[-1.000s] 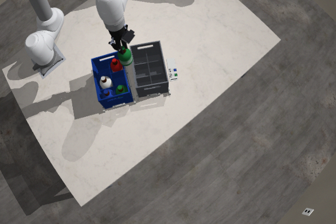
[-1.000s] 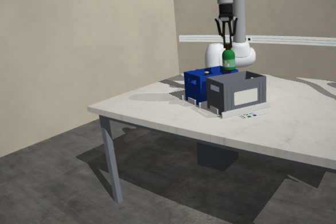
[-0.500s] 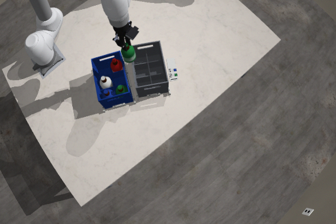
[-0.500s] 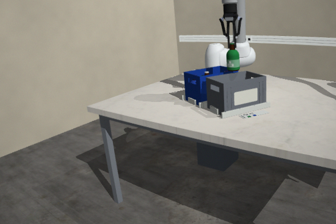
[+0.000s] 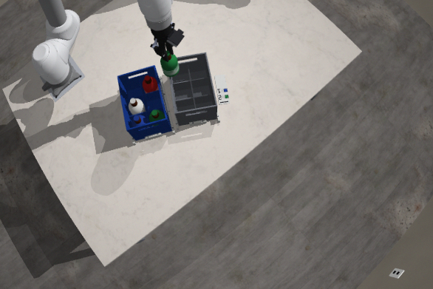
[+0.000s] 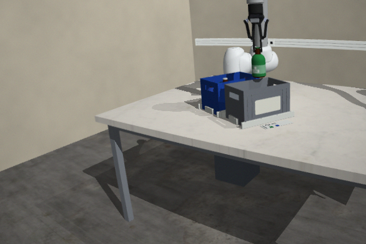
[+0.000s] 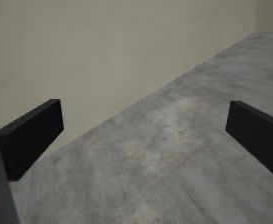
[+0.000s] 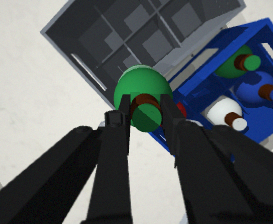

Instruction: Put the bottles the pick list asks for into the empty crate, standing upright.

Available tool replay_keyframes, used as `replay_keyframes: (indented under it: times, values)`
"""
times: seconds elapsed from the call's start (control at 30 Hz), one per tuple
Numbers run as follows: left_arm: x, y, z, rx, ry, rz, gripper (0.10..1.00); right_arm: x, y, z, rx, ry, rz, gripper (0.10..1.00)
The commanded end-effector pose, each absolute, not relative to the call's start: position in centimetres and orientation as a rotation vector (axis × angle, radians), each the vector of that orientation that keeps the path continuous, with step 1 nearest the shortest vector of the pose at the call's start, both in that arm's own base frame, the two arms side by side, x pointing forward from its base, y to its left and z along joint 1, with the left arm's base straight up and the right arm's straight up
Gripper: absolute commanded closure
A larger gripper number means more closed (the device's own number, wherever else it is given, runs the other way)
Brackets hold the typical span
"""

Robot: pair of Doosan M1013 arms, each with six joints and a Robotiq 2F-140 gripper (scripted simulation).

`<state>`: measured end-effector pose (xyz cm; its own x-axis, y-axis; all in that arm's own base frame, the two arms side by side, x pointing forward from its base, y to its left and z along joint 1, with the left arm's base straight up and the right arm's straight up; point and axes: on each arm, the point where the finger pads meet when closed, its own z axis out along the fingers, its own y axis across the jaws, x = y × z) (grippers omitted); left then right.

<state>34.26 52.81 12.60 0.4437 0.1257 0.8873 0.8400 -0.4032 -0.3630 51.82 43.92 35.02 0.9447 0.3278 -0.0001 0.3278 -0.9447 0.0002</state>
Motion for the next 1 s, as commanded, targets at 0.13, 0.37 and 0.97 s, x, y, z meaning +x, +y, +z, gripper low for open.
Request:
replay_keyframes:
  times: [0.13, 0.37, 0.97]
  values:
    - [34.3, 52.8, 12.7, -1.816, -0.823, -1.024, 0.098, 51.7, 45.4, 35.1, 3.099, 0.522, 0.001, 0.999]
    - [34.3, 52.8, 12.7, -1.816, -0.823, -1.024, 0.098, 51.5, 46.6, 35.1, 3.099, 0.522, 0.001, 0.999]
    - [34.3, 52.8, 12.7, -1.816, -0.823, -1.024, 0.098, 51.5, 48.3, 35.1, 3.099, 0.522, 0.001, 0.999]
